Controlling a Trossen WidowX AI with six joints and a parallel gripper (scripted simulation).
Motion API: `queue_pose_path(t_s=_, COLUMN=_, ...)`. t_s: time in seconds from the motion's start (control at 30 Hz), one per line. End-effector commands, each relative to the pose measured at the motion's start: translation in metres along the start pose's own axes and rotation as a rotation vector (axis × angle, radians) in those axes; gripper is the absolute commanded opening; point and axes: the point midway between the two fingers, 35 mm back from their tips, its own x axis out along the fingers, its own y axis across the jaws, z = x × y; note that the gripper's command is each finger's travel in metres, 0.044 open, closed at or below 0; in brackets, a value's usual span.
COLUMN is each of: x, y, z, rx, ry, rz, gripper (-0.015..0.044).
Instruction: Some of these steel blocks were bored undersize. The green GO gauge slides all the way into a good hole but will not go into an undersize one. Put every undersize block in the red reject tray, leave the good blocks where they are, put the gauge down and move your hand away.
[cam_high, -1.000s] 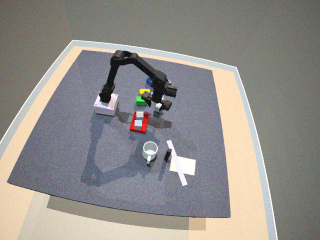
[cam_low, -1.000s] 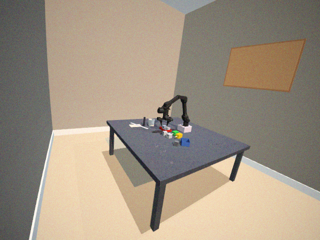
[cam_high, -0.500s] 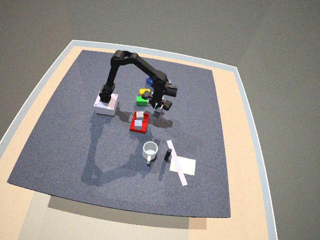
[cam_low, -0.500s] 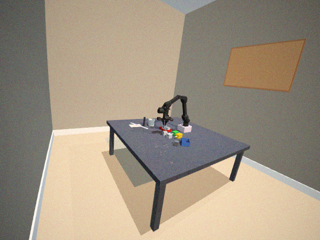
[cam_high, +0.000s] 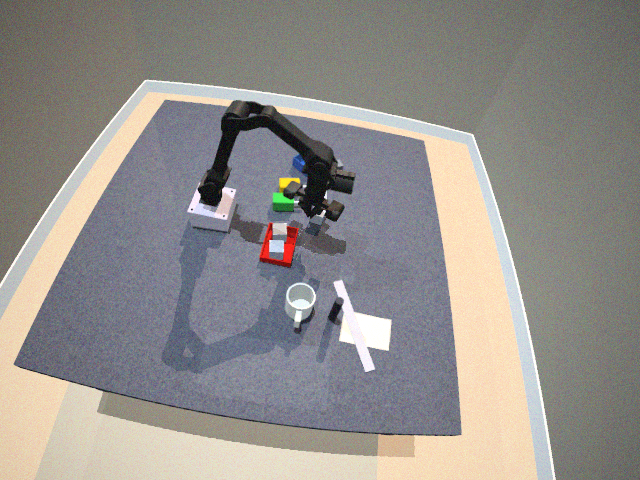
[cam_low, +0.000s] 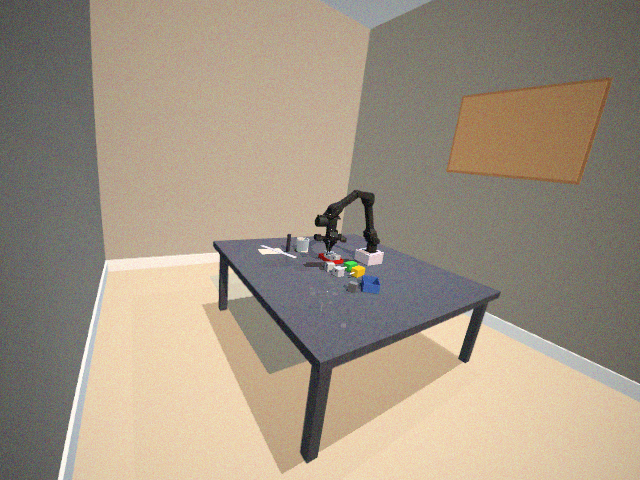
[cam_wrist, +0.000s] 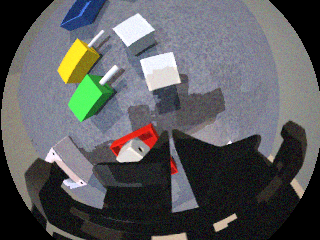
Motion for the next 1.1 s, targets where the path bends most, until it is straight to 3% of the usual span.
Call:
queue_pose_path(t_s=0.0, x=0.0, y=0.0, z=0.0, rx=-0.002, ry=0.0, rz=0.0, gripper=0.0105)
queue_pose_path(t_s=0.27, x=0.0, y=0.0, z=0.0, rx=-0.002, ry=0.0, rz=0.0, gripper=0.0315)
queue_pose_path(t_s=0.43, x=-0.007, y=0.005, z=0.0, rx=0.166, ry=0.001, rz=0.0, gripper=0.044)
queue_pose_path(t_s=0.9, x=-0.062, y=0.055, z=-0.003, rx=1.461, ry=0.006, rz=-0.001, gripper=0.044)
queue_pose_path(t_s=1.07, x=-0.078, y=0.074, z=-0.006, rx=1.73, ry=0.008, rz=-0.002, gripper=0.044)
